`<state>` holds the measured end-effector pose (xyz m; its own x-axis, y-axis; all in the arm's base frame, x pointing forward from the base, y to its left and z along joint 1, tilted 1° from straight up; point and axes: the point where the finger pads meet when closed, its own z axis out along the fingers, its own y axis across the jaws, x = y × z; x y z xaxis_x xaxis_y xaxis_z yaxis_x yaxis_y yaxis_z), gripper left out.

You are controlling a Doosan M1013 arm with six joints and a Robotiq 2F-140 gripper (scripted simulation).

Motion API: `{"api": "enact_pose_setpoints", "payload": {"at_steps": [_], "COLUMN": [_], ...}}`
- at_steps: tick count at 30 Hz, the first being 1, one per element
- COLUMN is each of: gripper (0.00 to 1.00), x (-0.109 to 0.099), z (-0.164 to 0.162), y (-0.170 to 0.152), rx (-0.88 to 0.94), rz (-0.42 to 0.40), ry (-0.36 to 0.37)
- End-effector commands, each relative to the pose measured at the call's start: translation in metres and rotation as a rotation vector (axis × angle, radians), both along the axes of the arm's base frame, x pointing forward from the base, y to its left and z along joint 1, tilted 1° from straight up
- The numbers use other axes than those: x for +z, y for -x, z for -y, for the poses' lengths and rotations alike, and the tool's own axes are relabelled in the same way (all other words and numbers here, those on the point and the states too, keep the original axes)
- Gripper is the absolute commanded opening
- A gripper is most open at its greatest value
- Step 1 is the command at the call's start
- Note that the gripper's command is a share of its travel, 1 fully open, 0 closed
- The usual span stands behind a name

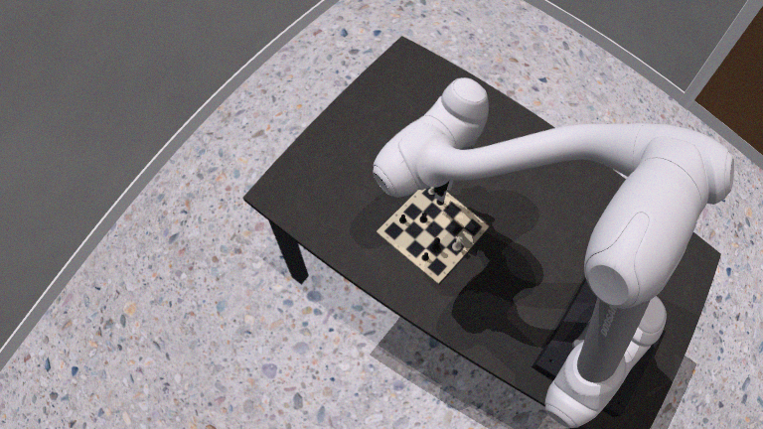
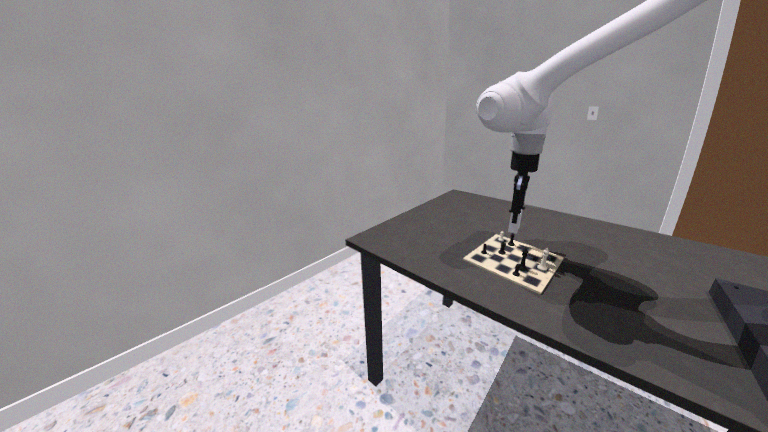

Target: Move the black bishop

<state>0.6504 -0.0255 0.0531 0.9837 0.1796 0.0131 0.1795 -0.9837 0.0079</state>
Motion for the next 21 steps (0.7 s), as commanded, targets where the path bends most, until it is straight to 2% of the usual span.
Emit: {"api": "enact_pose_setpoints", "payload": {"at_steps": [1,21], "gripper": [0.22,0.22], "x": [-0.0008,-0.0056], "z": [-0.001,-0.001], "y": [0.0024,0.0024], "rx": [0.0,0.0], "rz": [-0.001,-0.001], "ry": [0.003,0.003]}}
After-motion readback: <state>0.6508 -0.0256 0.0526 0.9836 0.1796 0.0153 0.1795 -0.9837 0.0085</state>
